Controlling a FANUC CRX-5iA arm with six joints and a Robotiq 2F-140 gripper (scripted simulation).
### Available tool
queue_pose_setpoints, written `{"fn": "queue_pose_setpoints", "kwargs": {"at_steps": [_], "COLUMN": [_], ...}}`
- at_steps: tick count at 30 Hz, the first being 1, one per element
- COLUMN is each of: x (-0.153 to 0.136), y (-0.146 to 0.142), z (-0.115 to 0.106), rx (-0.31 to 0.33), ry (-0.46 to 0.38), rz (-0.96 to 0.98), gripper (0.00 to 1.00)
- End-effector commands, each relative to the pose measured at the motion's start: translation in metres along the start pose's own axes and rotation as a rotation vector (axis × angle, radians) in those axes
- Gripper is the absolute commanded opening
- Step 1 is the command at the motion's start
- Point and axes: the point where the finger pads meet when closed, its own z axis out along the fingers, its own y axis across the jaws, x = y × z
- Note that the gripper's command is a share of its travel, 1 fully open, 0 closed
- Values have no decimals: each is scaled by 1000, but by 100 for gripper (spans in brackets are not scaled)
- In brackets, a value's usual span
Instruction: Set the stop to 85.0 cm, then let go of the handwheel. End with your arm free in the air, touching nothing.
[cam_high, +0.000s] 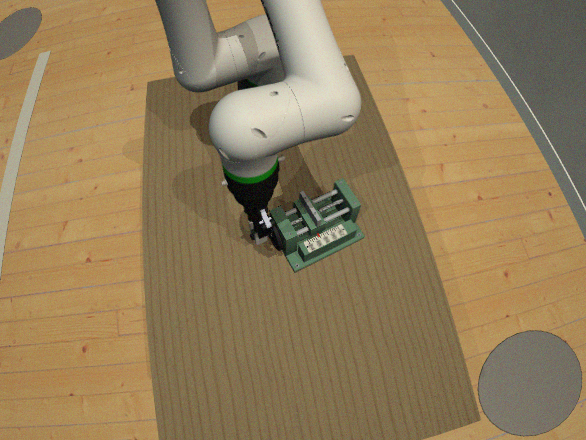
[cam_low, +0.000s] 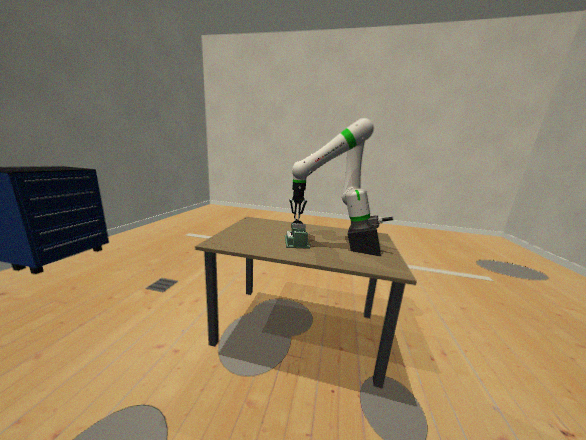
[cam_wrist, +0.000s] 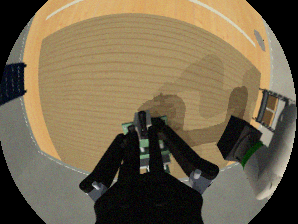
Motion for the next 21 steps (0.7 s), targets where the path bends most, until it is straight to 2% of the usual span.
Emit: {"fn": "queue_pose_setpoints", "kwargs": {"at_steps": [1,21], "x": [0,0], "y": [-1,-7], "z": [0,1], "rx": [0,0], "ry": [0,0], "rz": [0,0], "gripper": [4,4]}}
